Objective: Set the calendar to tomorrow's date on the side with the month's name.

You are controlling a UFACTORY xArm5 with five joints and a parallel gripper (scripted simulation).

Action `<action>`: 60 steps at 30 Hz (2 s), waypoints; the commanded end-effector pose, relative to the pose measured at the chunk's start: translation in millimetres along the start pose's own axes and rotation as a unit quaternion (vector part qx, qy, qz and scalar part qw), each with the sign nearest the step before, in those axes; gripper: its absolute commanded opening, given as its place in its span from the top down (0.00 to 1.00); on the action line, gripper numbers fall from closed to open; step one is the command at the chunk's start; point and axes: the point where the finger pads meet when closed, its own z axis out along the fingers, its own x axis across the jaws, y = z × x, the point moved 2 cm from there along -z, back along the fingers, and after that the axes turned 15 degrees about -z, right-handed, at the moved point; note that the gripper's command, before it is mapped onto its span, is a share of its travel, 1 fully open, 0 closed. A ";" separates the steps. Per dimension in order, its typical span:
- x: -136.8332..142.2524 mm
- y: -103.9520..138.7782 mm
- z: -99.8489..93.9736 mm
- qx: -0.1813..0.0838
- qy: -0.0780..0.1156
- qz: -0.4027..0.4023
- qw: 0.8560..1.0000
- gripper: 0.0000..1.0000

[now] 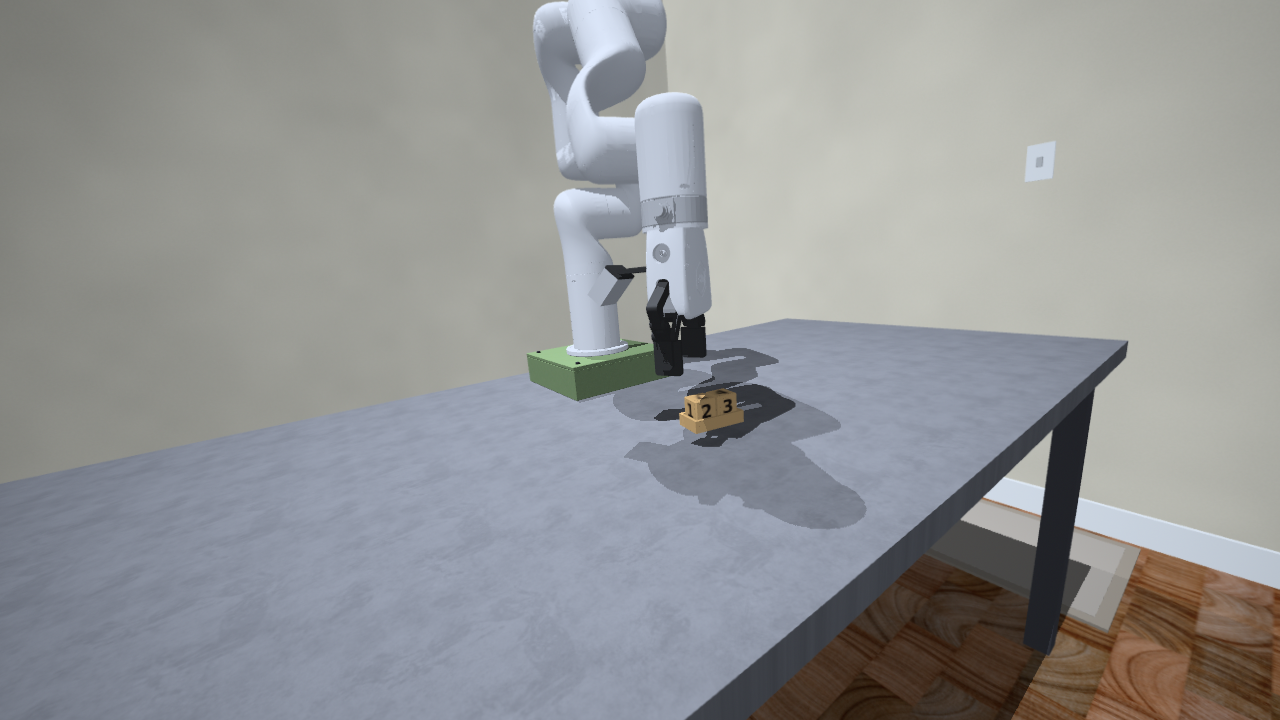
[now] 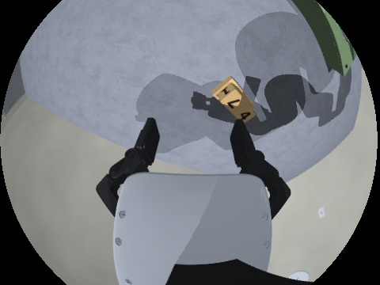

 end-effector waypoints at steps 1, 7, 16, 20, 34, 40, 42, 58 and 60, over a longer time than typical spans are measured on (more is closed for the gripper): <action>11.1 4.7 -3.6 -0.001 -0.003 -0.087 0.996 0.00; 23.3 8.2 -5.5 -0.001 -0.003 -0.173 0.985 0.00; 41.7 12.6 -7.9 -0.001 -0.003 -0.299 0.954 0.00; 49.3 14.1 -8.7 0.000 -0.003 -0.350 0.937 0.00; 58.8 15.6 -9.5 0.000 -0.003 -0.413 0.911 0.51; 58.8 15.6 -9.5 0.000 -0.003 -0.413 0.911 0.51; 58.8 15.6 -9.5 0.000 -0.003 -0.413 0.911 0.51; 58.8 15.6 -9.5 0.000 -0.003 -0.413 0.911 0.51; 58.8 15.6 -9.5 0.000 -0.003 -0.413 0.911 0.51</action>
